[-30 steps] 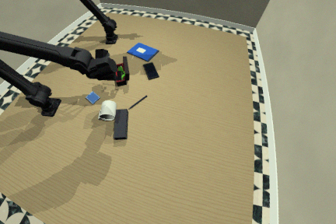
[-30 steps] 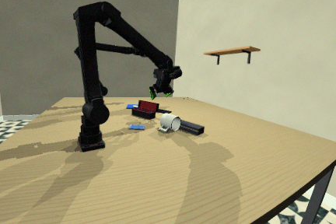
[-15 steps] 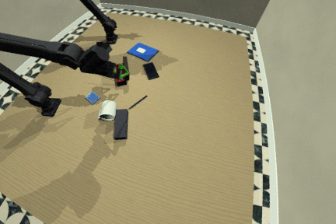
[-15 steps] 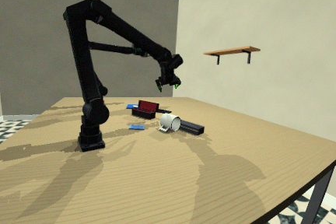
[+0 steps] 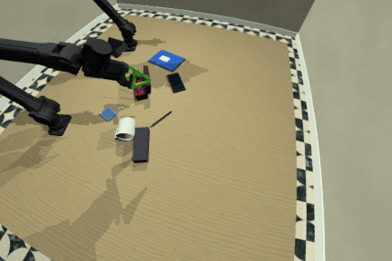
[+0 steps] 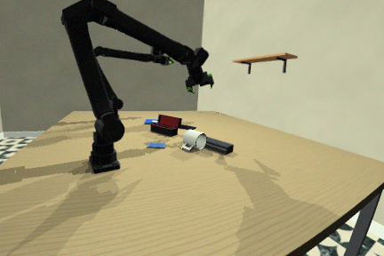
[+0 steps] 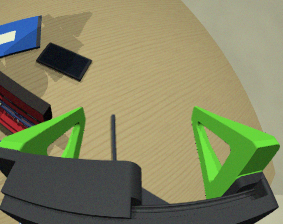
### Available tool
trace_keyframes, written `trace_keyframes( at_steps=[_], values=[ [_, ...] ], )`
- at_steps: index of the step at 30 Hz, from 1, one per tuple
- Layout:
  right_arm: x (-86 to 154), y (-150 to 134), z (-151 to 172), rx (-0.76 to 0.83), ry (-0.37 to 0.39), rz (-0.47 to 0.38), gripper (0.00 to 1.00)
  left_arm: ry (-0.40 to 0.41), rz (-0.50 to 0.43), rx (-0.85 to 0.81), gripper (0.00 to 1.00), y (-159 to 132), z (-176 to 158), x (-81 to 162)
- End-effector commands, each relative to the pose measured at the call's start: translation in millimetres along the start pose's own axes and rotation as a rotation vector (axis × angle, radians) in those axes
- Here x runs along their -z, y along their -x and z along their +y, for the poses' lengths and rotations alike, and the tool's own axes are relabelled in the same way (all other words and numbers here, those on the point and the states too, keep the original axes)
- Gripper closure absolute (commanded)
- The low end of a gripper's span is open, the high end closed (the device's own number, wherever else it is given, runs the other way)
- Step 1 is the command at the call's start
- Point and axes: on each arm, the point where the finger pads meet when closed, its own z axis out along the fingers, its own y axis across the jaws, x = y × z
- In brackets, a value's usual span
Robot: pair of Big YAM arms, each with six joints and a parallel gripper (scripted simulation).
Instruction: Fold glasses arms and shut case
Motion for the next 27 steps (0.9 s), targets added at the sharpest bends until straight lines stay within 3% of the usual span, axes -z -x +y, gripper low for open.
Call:
trace_keyframes(
  at_steps=[1, 5, 8, 9, 11, 16, 19, 22, 25, 26, 27],
  values=[
    [28.4, 50.1, -46.7, -0.087, -0.141, -0.105, 0.0, -0.011, -0.01, -0.007, 1.0, 4.0, -5.2, -2.1],
    [43.5, 58.3, -69.2, -0.168, -0.229, -0.145, 0.0, -0.011, -0.01, -0.007, 1.0, 4.0, -5.2, -2.1],
    [39.6, 56.9, -59.9, -0.184, -0.223, -0.146, 0.0, -0.011, -0.01, -0.007, 1.0, 4.0, -5.2, -2.1],
    [56.8, 78.9, -64.2, -0.182, -0.251, -0.194, 0.0, -0.011, -0.01, -0.007, 1.0, 4.0, -5.2, -2.1],
    [75.3, 80.5, -88.1, -0.231, -0.321, -0.222, 0.0, -0.011, -0.01, -0.007, 1.0, 4.0, -5.2, -2.1],
    [107.5, 98.4, -111.1, -0.328, -0.424, -0.313, 0.0, -0.011, -0.01, -0.007, 1.0, 4.0, -5.2, -2.1],
    [115.0, 104.5, -120.9, -0.391, -0.464, -0.357, 0.0, -0.011, -0.01, -0.007, 1.0, 4.0, -5.2, -2.1],
    [138.6, 112.9, -134.2, -0.451, -0.523, -0.422, 0.0, -0.011, -0.01, -0.007, 1.0, 4.0, -5.2, -2.1],
    [137.9, 119.6, -130.8, -0.468, -0.519, -0.44, 0.0, -0.011, -0.01, -0.007, 1.0, 4.0, -5.2, -2.1],
    [155.4, 134.5, -128.1, -0.473, -0.529, -0.489, 0.0, -0.011, -0.01, -0.007, 1.0, 4.0, -5.2, -2.1],
    [167.1, 131.1, -139.1, -0.498, -0.564, -0.507, 0.0, -0.011, -0.01, -0.007, 1.0, 4.0, -5.2, -2.1]
  ],
)
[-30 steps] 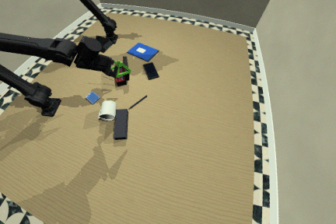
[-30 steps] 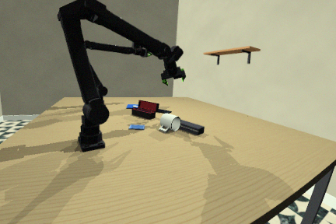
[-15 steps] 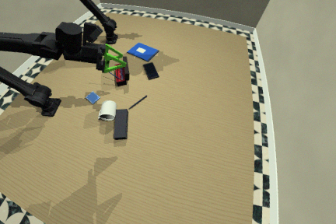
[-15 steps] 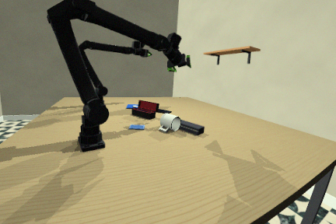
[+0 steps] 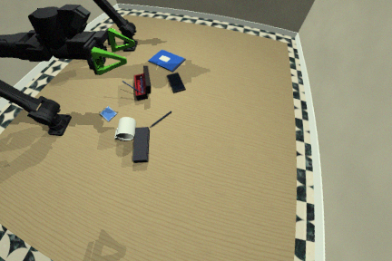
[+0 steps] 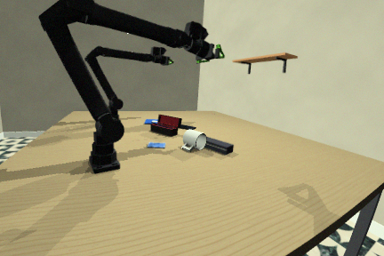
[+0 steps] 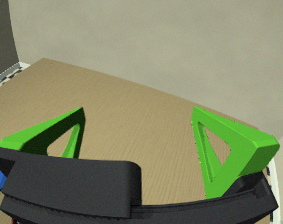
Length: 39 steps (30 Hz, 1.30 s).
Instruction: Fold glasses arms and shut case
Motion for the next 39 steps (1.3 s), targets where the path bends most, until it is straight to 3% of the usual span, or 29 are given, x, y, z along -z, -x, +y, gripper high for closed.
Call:
trace_keyframes(
  at_steps=[1, 4, 7, 9, 10, 11, 14, 16, 17, 19, 21, 22, 29, 32, 34, 38, 39],
  values=[
    [24.8, 79.7, -25.7, -0.106, -0.071, -0.177, 0.0, -0.011, -0.01, -0.007, 1.0, 4.0, -5.2, -2.1],
    [35.5, 95.5, -36.7, -0.171, -0.109, -0.235, 0.0, -0.011, -0.01, -0.007, 1.0, 4.0, -5.2, -2.1],
    [21.3, 82.1, -36.2, -0.184, -0.121, -0.212, 0.0, -0.011, -0.01, -0.007, 1.0, 4.0, -5.2, -2.1],
    [9.2, 46.4, -23.2, -0.161, -0.103, -0.136, 0.0, -0.011, -0.01, -0.007, 1.0, 4.0, -5.2, -2.1],
    [17.2, 73.3, -32.9, -0.144, -0.118, -0.177, 0.0, -0.011, -0.01, -0.007, 1.0, 4.0, -5.2, -2.1],
    [44.7, 106.3, -41.2, -0.128, -0.13, -0.26, 0.0, -0.011, -0.01, -0.007, 1.0, 4.0, -5.2, -2.1],
    [44.7, 106.3, -41.2, -0.128, -0.13, -0.26, 0.0, -0.011, -0.01, -0.007, 1.0, 4.0, -5.2, -2.1],
    [23.2, 86.1, -41.2, -0.148, -0.121, -0.22, 0.0, -0.011, -0.01, -0.007, 1.0, 4.0, -5.2, -2.1],
    [34.7, 98.5, -39.5, -0.146, -0.116, -0.247, 0.0, -0.011, -0.01, -0.007, 1.0, 4.0, -5.2, -2.1],
    [20.5, 68.0, -38.6, -0.146, -0.119, -0.164, 0.0, -0.011, -0.01, -0.007, 1.0, 4.0, -5.2, -2.1],
    [20.4, 69.1, -36.8, -0.146, -0.116, -0.168, 0.0, -0.011, -0.01, -0.007, 1.0, 4.0, -5.2, -2.1],
    [19.8, 67.2, -34.1, -0.146, -0.112, -0.166, 0.0, -0.011, -0.01, -0.007, 0.04, 4.0, -5.2, -2.1],
    [25.4, 56.7, -27.9, -0.149, -0.105, -0.156, 0.0, -0.011, -0.01, -0.006, 0.04, 4.0, -5.2, -2.1],
    [27.7, 65.8, -29.2, -0.141, -0.108, -0.176, 0.0, -0.011, -0.01, -0.006, 0.04, 4.0, -5.2, -2.1],
    [28.0, 52.1, -25.0, -0.149, -0.101, -0.15, 0.0, -0.011, -0.01, -0.006, 0.04, 4.0, -5.2, -2.1],
    [34.5, 62.9, -23.6, -0.148, -0.099, -0.169, 0.0, -0.011, -0.01, -0.006, 0.04, 4.0, -5.2, -2.1],
    [32.8, 61.2, -23.4, -0.148, -0.098, -0.165, 0.0, -0.035, 0.048, -0.011, 0.04, -23.2, -15.9, -7.5]
  ],
)
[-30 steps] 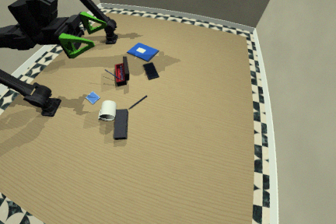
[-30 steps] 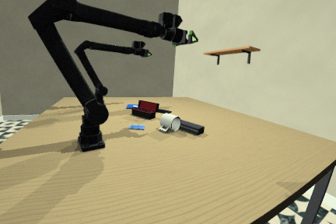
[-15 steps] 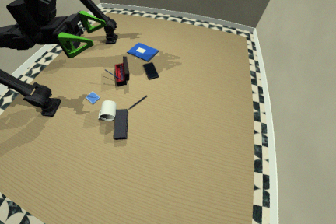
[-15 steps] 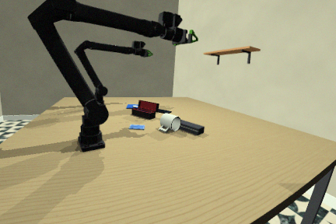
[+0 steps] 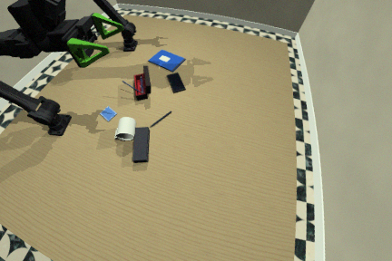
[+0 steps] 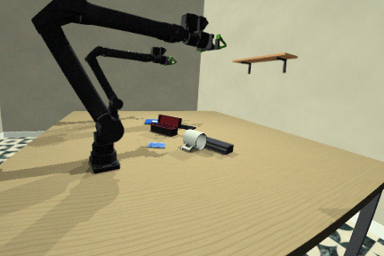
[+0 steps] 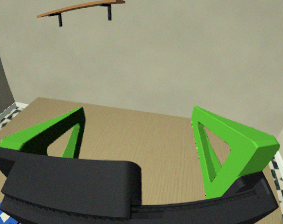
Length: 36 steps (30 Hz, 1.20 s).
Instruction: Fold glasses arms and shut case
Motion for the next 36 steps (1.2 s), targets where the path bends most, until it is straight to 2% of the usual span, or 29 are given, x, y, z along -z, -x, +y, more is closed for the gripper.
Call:
trace_keyframes(
  at_steps=[1, 6, 9, 10, 12, 14, 19, 20, 24, 26, 27, 28, 30, 31, 36],
  values=[
    [4.9, 10.7, 4.5, -0.012, 0.006, -0.012, 0.0, -0.042, 0.05, -0.013, 0.04, -23.8, -19.8, -7.5],
    [4.2, 9.8, 4.5, -0.012, 0.006, -0.01, 0.0, -0.118, 0.098, -0.031, 0.04, -50.4, -57.7, -2.3],
    [4.2, 9.8, 4.5, -0.012, 0.006, -0.01, 0.0, -0.135, 0.097, -0.034, 0.04, -50.5, -64.9, 2.0],
    [4.2, 9.8, 4.5, -0.012, 0.006, -0.01, 0.0, -0.14, 0.055, -0.035, 0.04, -29.2, -68.9, 6.8],
    [4.2, 9.8, 4.5, -0.012, 0.006, -0.01, 0.0, -0.185, 0.105, -0.041, 0.04, -56.2, -87.6, 14.5],
    [4.2, 9.8, 4.5, -0.012, 0.006, -0.01, 0.0, -0.23, 0.17, -0.055, 0.04, -90.2, -109.0, 11.7],
    [4.2, 9.8, 4.5, -0.012, 0.006, -0.01, 0.0, -0.325, 0.231, -0.083, 0.04, -124.8, -151.3, 30.2],
    [4.2, 9.8, 4.5, -0.012, 0.006, -0.01, 0.0, -0.347, 0.225, -0.086, 0.04, -123.4, -159.7, 36.4],
    [4.2, 9.8, 4.5, -0.012, 0.006, -0.01, 0.0, -0.427, 0.293, -0.115, 0.04, -159.9, -192.4, 53.7],
    [4.2, 9.8, 4.5, -0.012, 0.006, -0.01, 0.0, -0.427, 0.293, -0.115, 0.04, -159.9, -192.4, 53.7],
    [4.2, 9.8, 4.5, -0.012, 0.006, -0.01, 0.0, -0.436, 0.264, -0.116, 0.04, -147.0, -197.7, 57.1],
    [4.2, 9.8, 4.5, -0.012, 0.006, -0.01, 0.0, -0.456, 0.306, -0.126, 0.04, -168.2, -204.8, 64.5],
    [4.2, 9.8, 4.5, -0.012, 0.006, -0.01, 0.0, -0.503, 0.325, -0.138, 0.04, -179.5, -220.0, 77.8],
    [4.2, 9.8, 4.5, -0.012, 0.006, -0.01, 0.0, -0.528, 0.353, -0.152, 0.04, -194.5, -228.8, 84.1],
    [4.2, 9.8, 4.5, -0.012, 0.006, -0.01, 0.0, -0.624, 0.401, -0.193, 0.04, -224.2, -259.7, 119.2]
  ],
)
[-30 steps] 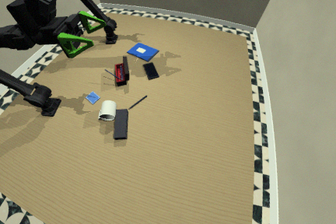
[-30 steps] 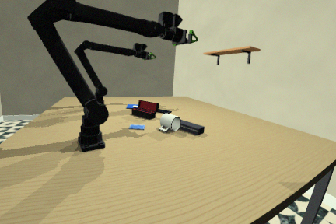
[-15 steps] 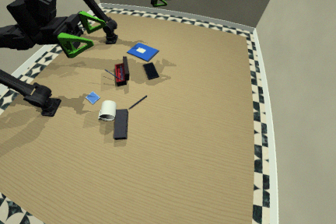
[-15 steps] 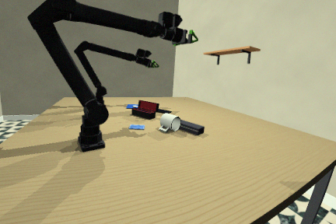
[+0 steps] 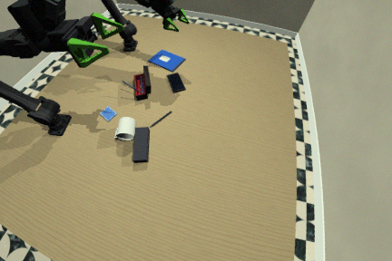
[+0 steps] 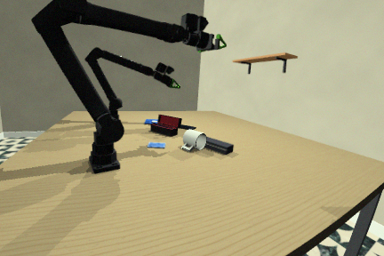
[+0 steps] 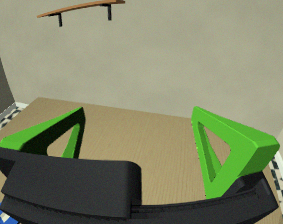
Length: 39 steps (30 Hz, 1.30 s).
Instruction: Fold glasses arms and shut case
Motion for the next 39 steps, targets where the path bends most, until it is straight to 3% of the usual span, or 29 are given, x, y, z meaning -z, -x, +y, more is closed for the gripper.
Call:
trace_keyframes(
  at_steps=[1, 5, 8, 12, 19, 25, 26, 37, 38, 39],
  values=[
    [4.2, 9.7, 4.5, -0.012, 0.006, -0.01, 0.0, -0.064, 0.022, -0.042, 0.04, -11.9, -31.8, 2.1],
    [4.2, 9.7, 4.5, -0.012, 0.006, -0.01, 0.0, -0.143, 0.08, -0.082, 0.04, -43.7, -68.3, 2.1],
    [4.2, 9.7, 4.5, -0.012, 0.006, -0.01, 0.0, -0.151, 0.072, -0.092, 0.04, -39.5, -74.5, 2.3],
    [4.2, 9.7, 4.5, -0.012, 0.006, -0.01, 0.0, -0.241, 0.164, -0.137, 0.04, -89.1, -111.6, 6.8],
    [4.2, 9.7, 4.5, -0.012, 0.006, -0.01, 0.0, -0.372, 0.246, -0.224, 0.04, -143.2, -164.5, 29.8],
    [4.2, 9.7, 4.5, -0.012, 0.006, -0.01, 0.0, -0.412, 0.244, -0.247, 0.04, -148.2, -179.3, 38.0],
    [4.2, 9.7, 4.5, -0.012, 0.006, -0.01, 0.0, -0.429, 0.282, -0.258, 0.04, -166.9, -182.8, 42.0],
    [4.2, 9.7, 4.5, -0.012, 0.006, -0.01, 0.0, -0.526, 0.377, -0.339, 0.04, -221.3, -212.0, 64.6],
    [4.2, 9.7, 4.5, -0.012, 0.006, -0.01, 0.0, -0.53, 0.379, -0.347, 0.04, -223.5, -213.9, 66.4],
    [4.2, 9.7, 4.5, -0.012, 0.006, -0.01, 0.0, -0.534, 0.33, -0.342, 0.04, -205.9, -217.2, 66.9]
  ],
)
